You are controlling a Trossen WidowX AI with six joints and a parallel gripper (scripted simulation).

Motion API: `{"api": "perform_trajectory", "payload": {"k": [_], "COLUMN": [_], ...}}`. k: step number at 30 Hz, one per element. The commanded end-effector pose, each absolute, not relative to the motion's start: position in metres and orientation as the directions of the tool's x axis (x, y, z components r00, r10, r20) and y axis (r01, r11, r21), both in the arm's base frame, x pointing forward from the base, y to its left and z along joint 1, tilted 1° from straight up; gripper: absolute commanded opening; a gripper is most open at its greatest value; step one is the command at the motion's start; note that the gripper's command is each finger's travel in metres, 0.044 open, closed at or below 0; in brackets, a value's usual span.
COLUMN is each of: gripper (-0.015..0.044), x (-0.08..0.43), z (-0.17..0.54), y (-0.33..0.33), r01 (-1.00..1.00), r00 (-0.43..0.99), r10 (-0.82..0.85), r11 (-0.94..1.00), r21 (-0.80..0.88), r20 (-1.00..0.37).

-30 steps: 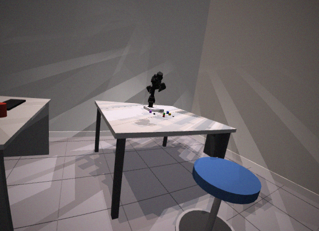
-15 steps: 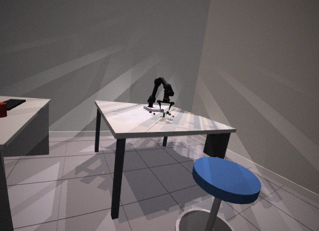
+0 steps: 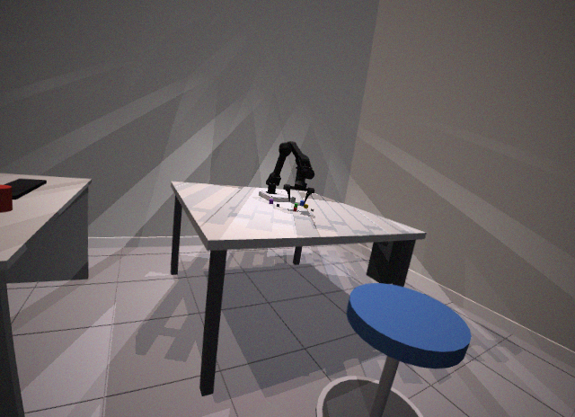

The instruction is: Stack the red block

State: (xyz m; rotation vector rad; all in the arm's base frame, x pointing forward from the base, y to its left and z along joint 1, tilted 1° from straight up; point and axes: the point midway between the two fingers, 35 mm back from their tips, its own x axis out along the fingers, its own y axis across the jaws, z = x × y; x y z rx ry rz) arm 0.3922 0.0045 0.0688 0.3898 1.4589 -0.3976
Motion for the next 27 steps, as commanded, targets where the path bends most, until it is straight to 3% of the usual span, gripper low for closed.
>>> {"api": "perform_trajectory", "payload": {"k": [1,27], "gripper": [0.044,0.044], "x": [0.389,0.39], "z": [0.051,0.021], "y": [0.004,0.003], "r01": [0.482,0.482], "r00": [0.047,0.046], "r10": [-0.02,-0.02], "r11": [0.876,0.876], "r21": [0.005,0.005], "r20": [-0.999,-0.999]}}
